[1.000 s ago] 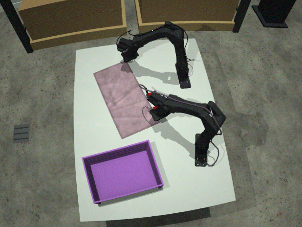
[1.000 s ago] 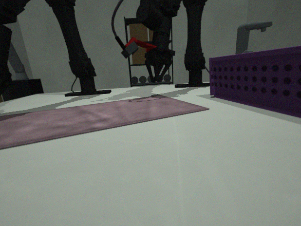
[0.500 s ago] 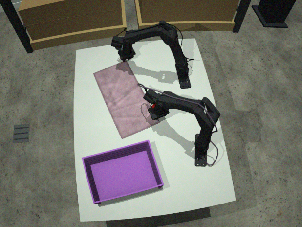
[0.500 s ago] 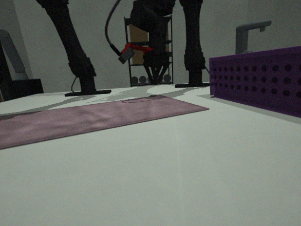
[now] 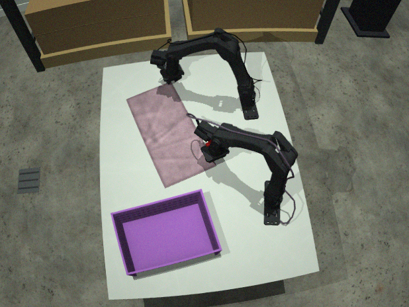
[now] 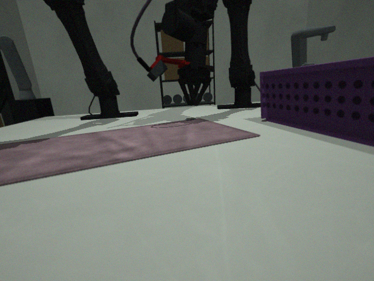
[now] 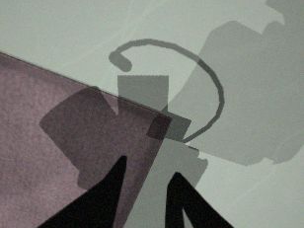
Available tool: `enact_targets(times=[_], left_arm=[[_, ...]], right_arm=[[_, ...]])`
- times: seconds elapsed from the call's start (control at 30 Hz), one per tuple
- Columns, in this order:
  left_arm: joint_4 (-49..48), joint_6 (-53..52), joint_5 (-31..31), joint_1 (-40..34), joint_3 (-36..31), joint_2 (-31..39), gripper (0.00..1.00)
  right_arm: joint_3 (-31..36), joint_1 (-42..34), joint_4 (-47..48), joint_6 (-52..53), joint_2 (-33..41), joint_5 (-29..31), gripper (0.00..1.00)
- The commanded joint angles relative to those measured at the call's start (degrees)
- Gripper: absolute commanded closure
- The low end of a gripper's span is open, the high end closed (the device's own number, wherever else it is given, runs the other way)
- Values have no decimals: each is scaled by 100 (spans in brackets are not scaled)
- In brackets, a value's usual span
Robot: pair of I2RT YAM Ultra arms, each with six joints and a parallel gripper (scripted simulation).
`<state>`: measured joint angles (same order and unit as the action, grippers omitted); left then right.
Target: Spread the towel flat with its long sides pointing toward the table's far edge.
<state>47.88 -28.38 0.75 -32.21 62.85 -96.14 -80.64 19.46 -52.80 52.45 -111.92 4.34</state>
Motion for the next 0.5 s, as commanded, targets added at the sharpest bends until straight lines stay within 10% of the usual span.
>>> enact_targets(times=[0.0, 0.47], left_arm=[[-223, 38, 37, -30, -201, -136, 66], [-1022, -17, 52, 8, -548, -414, 66]], right_arm=[[-159, -11, 223, 45, -8, -1, 66], [360, 30, 929, -22, -244, -4, 66]])
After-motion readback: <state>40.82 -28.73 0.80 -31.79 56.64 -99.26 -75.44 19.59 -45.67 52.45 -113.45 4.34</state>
